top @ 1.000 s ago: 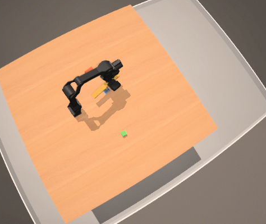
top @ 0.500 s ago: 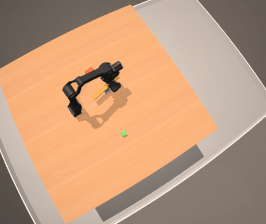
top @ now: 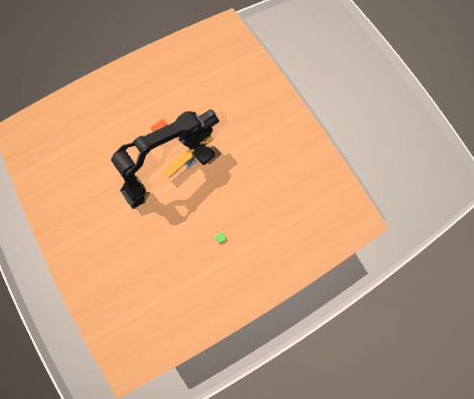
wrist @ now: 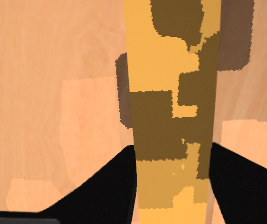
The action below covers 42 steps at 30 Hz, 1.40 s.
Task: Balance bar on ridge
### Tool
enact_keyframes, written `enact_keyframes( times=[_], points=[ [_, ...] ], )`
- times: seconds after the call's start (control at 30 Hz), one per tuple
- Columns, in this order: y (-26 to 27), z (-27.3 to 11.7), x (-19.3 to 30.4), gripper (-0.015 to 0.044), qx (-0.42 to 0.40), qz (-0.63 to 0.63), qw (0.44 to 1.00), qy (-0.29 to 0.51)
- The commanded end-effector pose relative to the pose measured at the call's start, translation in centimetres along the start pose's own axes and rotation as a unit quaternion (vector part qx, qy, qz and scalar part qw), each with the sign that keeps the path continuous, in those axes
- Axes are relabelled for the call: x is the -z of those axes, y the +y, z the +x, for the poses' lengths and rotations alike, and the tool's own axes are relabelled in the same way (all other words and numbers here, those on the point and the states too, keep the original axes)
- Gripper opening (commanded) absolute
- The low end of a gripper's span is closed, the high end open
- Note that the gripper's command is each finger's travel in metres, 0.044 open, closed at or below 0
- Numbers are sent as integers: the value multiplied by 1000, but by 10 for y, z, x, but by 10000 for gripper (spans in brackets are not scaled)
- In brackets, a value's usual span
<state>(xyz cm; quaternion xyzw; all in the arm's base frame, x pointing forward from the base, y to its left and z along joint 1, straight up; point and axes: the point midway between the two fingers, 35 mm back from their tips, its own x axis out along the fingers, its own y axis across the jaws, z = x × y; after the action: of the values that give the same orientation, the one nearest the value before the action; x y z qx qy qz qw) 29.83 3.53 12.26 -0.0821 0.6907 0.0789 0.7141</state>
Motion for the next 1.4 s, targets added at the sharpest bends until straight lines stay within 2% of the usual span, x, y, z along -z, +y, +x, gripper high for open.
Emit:
enact_keyframes(
  times=[0.0,1.37],
  points=[
    [1,0,0,0,-2,0,1000,1],
    [1,4,1,0,-2,0,1000,1]
  ],
)
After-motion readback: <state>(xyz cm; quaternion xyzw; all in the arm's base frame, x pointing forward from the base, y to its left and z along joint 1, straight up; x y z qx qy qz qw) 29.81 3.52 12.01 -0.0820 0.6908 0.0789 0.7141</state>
